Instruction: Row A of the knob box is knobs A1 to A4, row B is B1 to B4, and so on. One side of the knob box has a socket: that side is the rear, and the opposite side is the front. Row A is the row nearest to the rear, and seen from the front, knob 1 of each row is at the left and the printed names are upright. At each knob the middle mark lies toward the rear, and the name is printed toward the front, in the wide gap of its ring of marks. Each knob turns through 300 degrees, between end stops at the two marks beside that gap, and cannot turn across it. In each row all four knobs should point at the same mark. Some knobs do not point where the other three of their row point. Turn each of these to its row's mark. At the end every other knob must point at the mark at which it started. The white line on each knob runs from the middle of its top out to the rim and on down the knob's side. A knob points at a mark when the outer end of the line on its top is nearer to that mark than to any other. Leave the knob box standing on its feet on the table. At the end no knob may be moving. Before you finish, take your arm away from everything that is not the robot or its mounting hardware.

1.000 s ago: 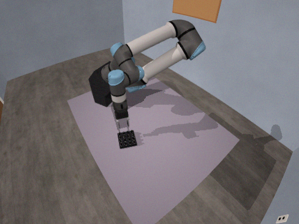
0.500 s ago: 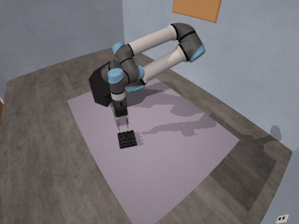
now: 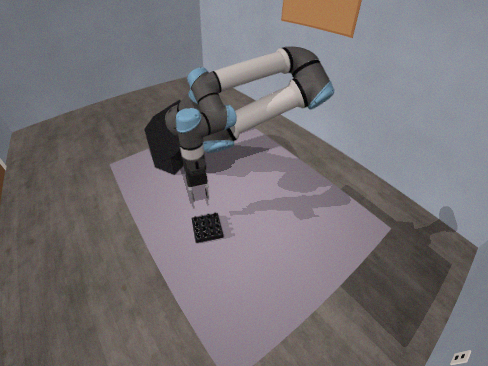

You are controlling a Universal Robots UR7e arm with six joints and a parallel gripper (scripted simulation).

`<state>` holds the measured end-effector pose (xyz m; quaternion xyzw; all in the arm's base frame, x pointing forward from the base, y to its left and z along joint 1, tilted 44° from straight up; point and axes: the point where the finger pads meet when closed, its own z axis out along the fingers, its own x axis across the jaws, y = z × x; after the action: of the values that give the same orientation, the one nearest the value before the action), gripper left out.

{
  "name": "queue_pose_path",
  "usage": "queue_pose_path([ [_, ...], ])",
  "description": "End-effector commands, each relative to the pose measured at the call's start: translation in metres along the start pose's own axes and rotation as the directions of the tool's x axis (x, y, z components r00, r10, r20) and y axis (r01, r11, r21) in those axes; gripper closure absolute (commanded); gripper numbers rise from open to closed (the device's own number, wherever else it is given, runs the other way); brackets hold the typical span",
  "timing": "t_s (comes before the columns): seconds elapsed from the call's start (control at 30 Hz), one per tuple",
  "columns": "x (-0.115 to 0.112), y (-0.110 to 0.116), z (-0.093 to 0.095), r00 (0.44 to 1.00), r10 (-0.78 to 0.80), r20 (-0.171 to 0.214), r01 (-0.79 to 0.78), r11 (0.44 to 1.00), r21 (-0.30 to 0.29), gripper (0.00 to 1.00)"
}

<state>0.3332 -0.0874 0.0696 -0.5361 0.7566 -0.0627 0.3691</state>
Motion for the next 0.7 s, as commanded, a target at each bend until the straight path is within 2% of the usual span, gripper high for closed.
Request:
queue_pose_path([
  [0.0, -0.0002, 0.0041, -0.0007, 1.0, -0.001, 0.0, 0.001, 1.0, 0.002, 0.0],
  [0.67, -0.0003, 0.0063, -0.0006, 1.0, -0.001, 0.0, 0.001, 1.0, 0.002, 0.0],
])
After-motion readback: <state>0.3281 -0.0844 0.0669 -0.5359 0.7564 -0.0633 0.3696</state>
